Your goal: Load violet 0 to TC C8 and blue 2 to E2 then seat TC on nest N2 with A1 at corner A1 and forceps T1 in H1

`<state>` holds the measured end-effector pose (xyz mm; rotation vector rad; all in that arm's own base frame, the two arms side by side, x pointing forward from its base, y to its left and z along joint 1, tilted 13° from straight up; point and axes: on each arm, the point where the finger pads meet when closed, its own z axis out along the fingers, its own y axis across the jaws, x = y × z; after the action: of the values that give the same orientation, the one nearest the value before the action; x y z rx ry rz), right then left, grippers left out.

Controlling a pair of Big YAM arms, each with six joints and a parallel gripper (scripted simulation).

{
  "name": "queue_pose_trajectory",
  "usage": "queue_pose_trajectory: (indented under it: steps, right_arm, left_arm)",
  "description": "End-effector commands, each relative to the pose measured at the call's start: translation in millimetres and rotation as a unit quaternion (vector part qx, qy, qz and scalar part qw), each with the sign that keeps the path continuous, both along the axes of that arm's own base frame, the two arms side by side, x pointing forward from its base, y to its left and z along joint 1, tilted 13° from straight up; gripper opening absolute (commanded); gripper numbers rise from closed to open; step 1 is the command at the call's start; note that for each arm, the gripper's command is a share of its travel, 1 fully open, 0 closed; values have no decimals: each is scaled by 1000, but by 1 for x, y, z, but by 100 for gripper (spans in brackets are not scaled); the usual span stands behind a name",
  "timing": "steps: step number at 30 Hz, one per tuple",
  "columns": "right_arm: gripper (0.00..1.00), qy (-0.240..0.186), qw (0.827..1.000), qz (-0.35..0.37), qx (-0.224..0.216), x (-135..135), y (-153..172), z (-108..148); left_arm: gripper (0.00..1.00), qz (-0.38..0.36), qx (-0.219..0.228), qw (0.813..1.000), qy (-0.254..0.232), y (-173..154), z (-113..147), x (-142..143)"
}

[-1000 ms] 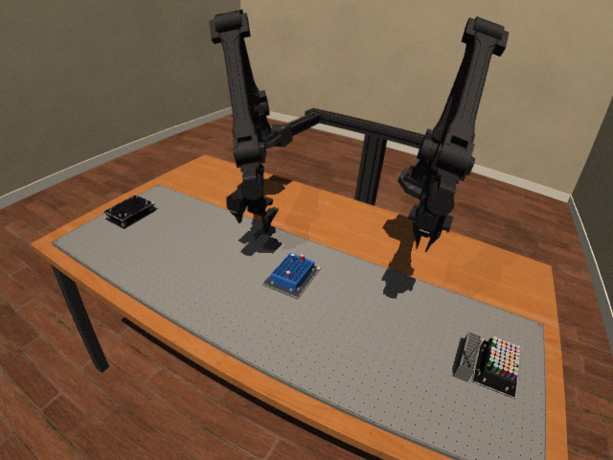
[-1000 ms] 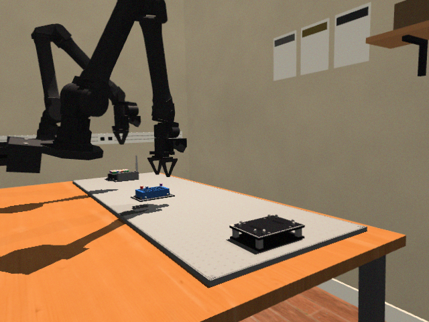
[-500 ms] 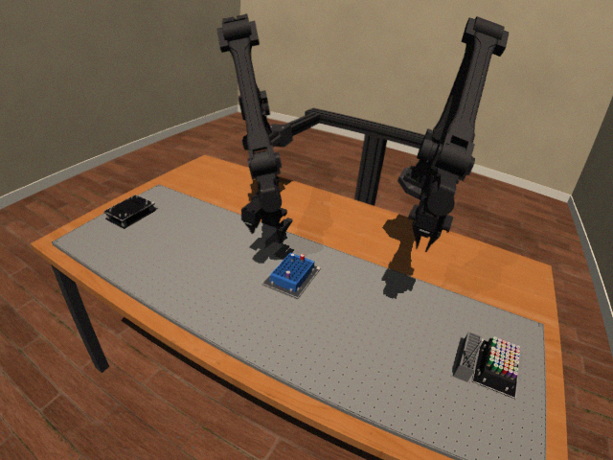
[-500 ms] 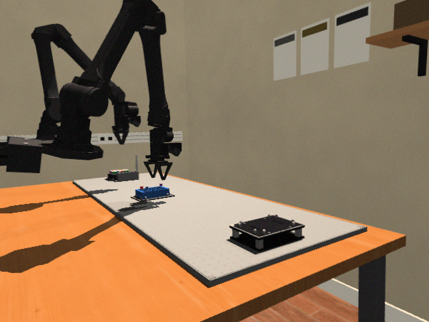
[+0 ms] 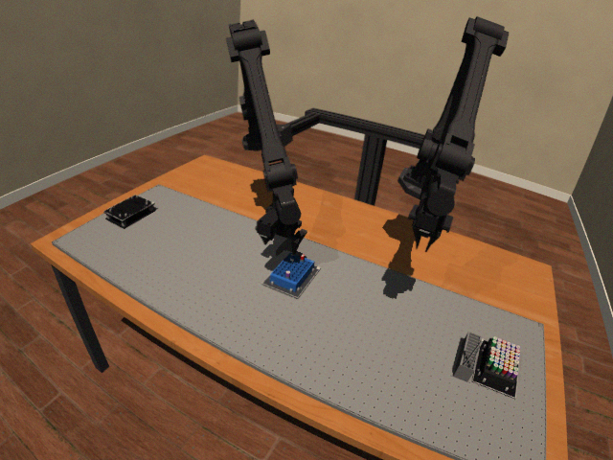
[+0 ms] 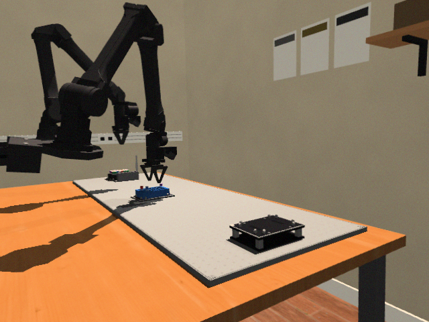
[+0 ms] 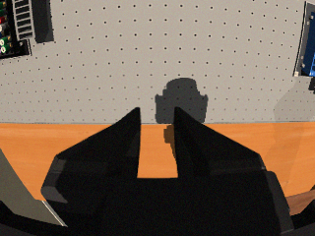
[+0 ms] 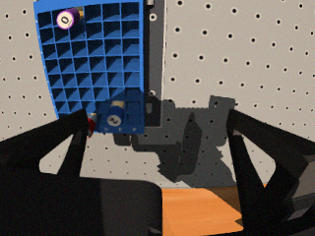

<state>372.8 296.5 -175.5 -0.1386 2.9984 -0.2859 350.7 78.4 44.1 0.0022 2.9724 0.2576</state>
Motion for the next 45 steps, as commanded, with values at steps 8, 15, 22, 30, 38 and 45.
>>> queue_pose_trajectory:
  steps: [8,15,22,30,38,45]
  right_arm:
    - [100,-14,1000,-6,11,14,53,-12]
    - [100,-14,1000,-6,11,15,67,-20]
    - [100,-31,999,-15,29,32,72,3]
    - [100,-31,999,-15,29,32,72,3]
    - [100,-31,999,-15,29,32,72,3]
    - [100,-31,999,-15,29,32,72,3]
  left_arm:
    - [24,5,-1,1000,9,1,-2,-2]
    - [24,5,-1,1000,9,1,-2,-2]
    - [24,5,-1,1000,9,1,-2,-2]
    - [24,5,-1,1000,9,1,-2,-2]
    - [24,5,-1,1000,9,1,-2,-2]
    - [24,5,-1,1000,9,1,-2,-2]
